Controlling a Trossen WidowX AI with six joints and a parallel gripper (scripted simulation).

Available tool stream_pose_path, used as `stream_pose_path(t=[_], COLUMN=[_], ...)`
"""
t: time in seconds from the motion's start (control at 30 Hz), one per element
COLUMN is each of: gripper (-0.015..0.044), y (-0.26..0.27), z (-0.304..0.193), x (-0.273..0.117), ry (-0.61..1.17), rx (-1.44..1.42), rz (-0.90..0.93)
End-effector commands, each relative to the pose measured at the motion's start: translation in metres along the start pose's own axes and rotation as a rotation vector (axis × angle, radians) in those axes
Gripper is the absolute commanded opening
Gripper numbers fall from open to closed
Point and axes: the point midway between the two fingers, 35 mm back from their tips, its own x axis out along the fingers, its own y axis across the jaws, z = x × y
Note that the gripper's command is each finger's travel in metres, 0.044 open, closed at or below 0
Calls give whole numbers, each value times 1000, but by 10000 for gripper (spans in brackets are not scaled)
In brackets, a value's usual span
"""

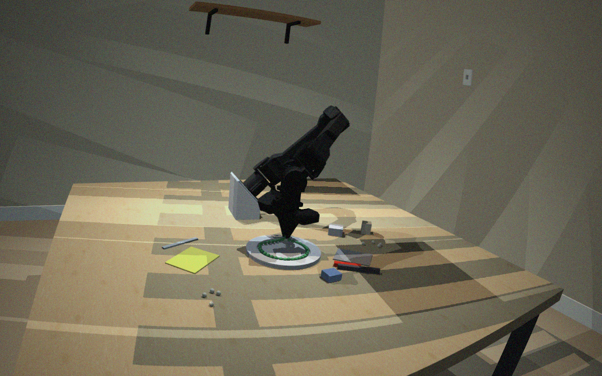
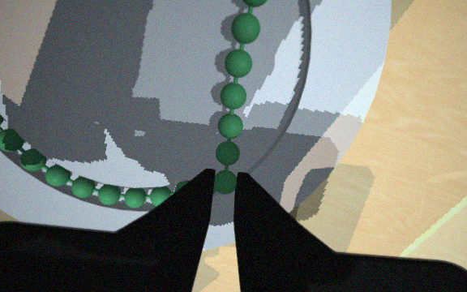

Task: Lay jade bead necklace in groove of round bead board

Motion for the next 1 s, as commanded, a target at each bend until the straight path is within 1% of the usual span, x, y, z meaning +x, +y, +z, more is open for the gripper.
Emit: stream_pose_path(t=[0.0, 0.13, 0.7, 0.97], gripper=[0, 0, 440, 440], y=[-1, -1, -1, -1], z=[-1, -1, -1, -1], x=[4, 7, 2, -1], ry=[0, 0, 0, -1], rx=[-2, -2, 0, -2], rz=[0, 0, -2, 0])
